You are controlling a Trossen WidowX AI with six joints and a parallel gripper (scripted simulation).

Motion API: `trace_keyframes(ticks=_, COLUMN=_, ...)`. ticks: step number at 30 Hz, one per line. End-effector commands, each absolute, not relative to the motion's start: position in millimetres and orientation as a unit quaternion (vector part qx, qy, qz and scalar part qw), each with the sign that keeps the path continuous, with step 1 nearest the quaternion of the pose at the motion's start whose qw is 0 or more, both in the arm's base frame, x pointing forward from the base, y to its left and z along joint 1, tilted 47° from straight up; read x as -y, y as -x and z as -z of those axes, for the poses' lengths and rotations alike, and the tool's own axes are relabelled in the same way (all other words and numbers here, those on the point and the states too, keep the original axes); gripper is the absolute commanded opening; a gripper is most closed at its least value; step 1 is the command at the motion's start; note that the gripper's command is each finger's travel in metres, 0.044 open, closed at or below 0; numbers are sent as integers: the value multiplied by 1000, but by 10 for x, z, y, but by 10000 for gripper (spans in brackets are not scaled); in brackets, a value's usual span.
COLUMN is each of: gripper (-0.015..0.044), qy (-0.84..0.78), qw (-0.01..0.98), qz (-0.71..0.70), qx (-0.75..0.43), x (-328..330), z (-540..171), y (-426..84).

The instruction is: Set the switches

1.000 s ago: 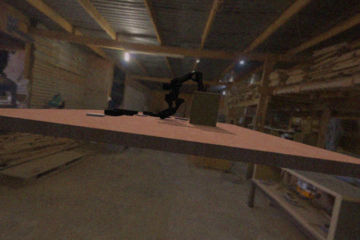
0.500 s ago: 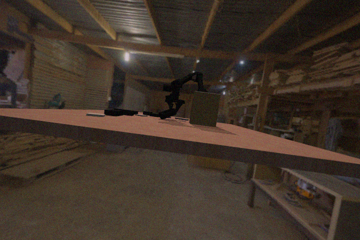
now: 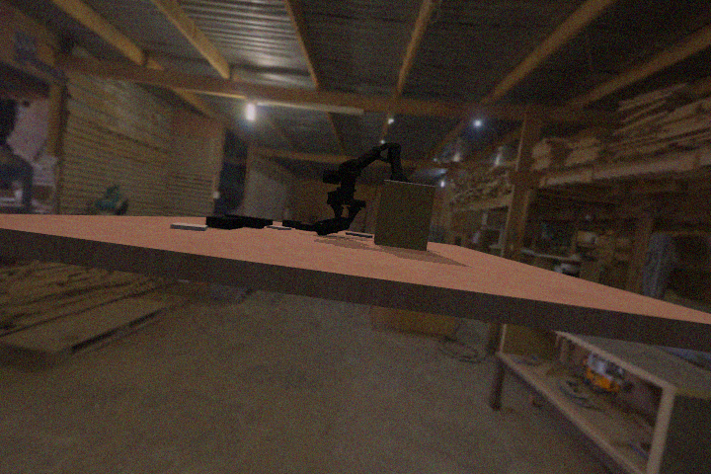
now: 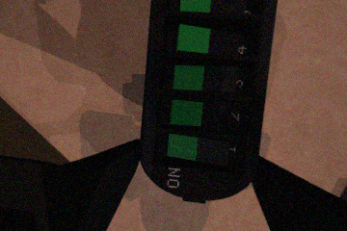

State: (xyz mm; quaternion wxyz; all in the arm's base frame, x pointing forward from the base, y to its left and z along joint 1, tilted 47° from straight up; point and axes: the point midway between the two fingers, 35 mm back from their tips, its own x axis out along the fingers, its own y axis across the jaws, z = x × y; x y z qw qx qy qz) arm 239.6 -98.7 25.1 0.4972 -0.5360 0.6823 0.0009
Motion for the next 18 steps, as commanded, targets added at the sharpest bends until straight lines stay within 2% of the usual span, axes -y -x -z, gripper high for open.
trace_keyframes(ticks=1, gripper=338, qy=536, qw=498, qz=-5, qx=-682, x=1008, z=-222, y=-2382)
trace_keyframes(ticks=18, gripper=338, qy=536, qw=498, qz=-5, qx=-682, x=1123, z=-163, y=-2358)
